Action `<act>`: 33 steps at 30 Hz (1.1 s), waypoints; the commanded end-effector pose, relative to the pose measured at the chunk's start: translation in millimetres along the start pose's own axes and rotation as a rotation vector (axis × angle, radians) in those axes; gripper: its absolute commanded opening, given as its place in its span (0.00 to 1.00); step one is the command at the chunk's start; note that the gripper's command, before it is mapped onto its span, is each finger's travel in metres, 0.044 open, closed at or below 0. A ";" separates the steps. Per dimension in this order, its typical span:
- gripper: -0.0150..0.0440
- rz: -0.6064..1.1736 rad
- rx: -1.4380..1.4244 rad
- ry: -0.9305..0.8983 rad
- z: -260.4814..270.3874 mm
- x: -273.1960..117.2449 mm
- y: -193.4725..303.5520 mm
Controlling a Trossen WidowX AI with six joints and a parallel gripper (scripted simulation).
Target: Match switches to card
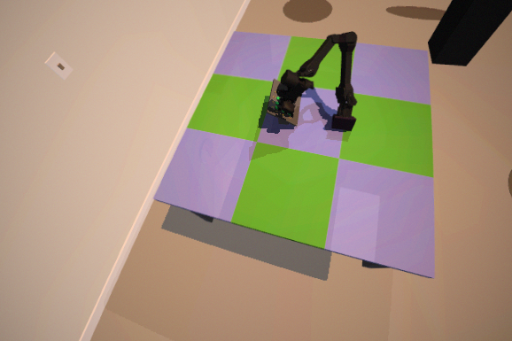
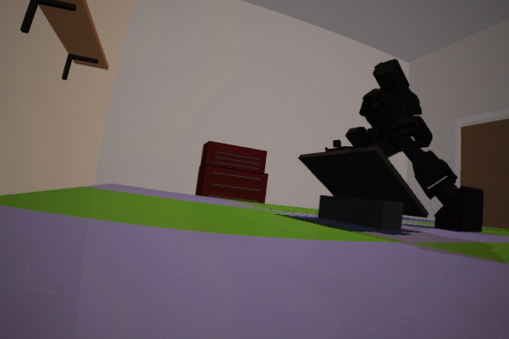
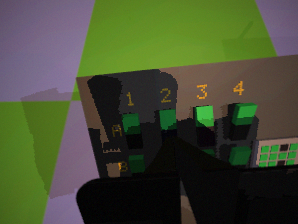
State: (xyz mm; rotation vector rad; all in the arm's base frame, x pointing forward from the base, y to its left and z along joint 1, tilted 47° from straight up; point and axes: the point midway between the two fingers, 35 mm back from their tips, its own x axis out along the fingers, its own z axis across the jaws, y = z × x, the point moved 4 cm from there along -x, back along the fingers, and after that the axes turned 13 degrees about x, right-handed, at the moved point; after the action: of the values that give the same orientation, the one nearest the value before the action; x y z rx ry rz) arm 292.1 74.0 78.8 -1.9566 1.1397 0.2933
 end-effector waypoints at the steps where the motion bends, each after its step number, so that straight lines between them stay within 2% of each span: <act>1: 0.25 0.001 -0.001 -0.006 0.8 0.8 0.0; 19: 0.25 0.001 -0.001 -0.006 0.8 3.2 0.1; 21: 0.25 0.004 0.001 -0.003 1.3 -3.7 -0.7; 27: 0.25 0.029 -0.002 -0.003 2.1 -59.7 -3.2; 33: 0.25 0.029 -0.002 -0.003 1.6 -61.6 -1.6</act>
State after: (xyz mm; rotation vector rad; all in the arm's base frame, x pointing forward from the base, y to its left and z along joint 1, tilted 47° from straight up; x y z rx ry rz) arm 261.8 112.9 110.3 -1.9417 1.1637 0.3231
